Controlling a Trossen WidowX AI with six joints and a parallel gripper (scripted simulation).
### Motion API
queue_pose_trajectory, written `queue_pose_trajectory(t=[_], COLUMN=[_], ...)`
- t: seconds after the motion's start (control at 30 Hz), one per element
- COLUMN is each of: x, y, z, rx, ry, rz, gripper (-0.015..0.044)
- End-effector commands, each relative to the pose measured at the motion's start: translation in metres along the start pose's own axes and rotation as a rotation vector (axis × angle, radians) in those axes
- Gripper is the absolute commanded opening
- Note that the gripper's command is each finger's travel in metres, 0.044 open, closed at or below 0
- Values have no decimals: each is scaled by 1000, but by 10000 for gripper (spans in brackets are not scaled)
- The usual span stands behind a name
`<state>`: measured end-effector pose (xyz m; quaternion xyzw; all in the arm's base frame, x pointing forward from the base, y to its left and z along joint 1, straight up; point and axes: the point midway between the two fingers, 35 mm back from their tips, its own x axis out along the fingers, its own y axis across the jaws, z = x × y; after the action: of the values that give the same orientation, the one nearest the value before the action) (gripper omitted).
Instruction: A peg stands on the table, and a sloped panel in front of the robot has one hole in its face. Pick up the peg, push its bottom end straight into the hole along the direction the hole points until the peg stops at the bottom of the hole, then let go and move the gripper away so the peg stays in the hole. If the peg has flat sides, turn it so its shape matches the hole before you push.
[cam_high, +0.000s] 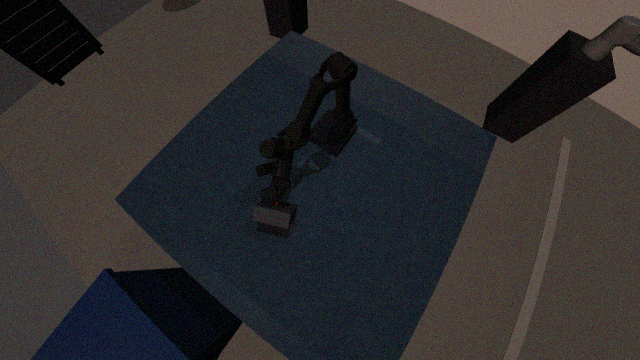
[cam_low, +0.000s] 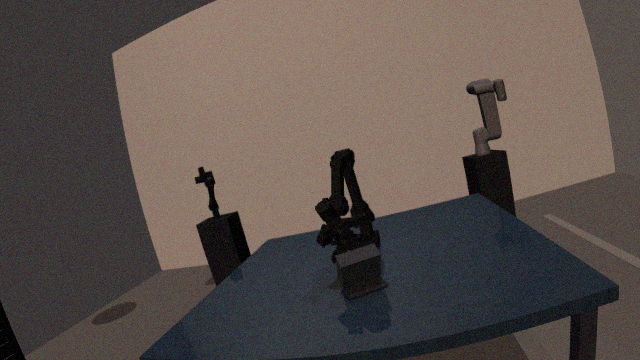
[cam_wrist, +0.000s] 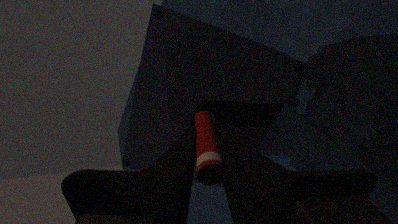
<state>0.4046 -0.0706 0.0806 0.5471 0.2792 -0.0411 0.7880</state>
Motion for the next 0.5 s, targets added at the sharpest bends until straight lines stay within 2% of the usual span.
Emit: queue_pose_trajectory(t=[0.0, 0.37, 0.4, 0.47], x=[0, -2, -3, -6], y=[0, 0, 0, 0], z=[0, 0, 0, 1], rx=[0, 0, 0, -1], ry=[0, 0, 0, 0], rz=[0, 0, 0, -1], gripper=[131, 420, 440, 440])
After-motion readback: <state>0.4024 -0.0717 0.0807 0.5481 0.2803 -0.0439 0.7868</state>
